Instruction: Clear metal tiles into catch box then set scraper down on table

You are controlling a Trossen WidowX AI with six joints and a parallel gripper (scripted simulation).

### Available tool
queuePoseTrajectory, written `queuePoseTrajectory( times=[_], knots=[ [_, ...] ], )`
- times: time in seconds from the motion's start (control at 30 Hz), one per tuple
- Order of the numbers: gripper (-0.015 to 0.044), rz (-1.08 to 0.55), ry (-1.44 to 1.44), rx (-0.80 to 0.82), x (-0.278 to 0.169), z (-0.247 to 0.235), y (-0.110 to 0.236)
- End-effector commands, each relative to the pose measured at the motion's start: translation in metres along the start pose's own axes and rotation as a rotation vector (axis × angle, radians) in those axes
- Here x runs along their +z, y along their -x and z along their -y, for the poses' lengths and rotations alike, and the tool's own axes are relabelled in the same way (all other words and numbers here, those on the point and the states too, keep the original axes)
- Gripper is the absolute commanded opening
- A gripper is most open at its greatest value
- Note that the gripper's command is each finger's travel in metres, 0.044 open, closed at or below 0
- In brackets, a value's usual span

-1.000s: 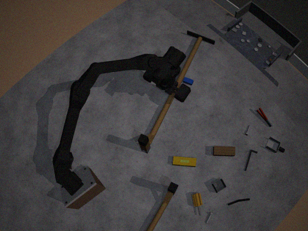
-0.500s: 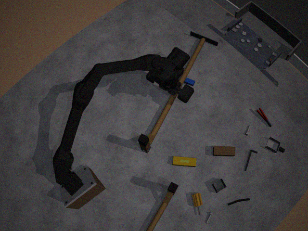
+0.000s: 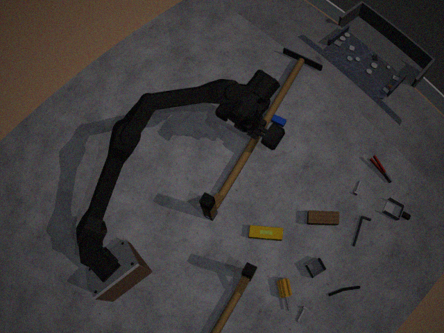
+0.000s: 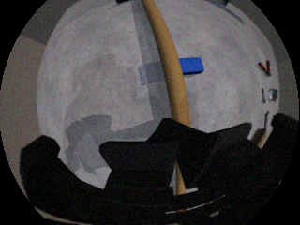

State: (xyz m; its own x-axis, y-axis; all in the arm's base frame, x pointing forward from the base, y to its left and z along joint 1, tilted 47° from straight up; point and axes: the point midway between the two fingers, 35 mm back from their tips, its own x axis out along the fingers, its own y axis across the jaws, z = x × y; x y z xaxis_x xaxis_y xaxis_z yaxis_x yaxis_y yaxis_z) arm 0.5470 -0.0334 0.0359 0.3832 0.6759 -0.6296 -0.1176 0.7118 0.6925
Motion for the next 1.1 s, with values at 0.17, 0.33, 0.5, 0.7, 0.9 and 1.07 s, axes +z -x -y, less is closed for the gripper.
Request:
queuePoseTrajectory(
  times=[0.17, 0.33, 0.5, 0.7, 0.9, 1.07],
  knots=[
    [0.0, 0.0, 0.002, -0.002, 0.001, 0.012, -0.002],
    [0.0, 0.0, 0.002, -0.002, 0.001, 0.017, -0.002],
    [0.0, 0.0, 0.003, -0.002, 0.002, 0.022, -0.002],
    [0.0, 0.0, 0.003, -0.002, 0.002, 0.028, -0.002],
    [0.0, 0.0, 0.003, -0.001, 0.002, 0.034, -0.003],
    [0.0, 0.001, 0.003, -0.001, 0.002, 0.039, -0.003]
  ],
)
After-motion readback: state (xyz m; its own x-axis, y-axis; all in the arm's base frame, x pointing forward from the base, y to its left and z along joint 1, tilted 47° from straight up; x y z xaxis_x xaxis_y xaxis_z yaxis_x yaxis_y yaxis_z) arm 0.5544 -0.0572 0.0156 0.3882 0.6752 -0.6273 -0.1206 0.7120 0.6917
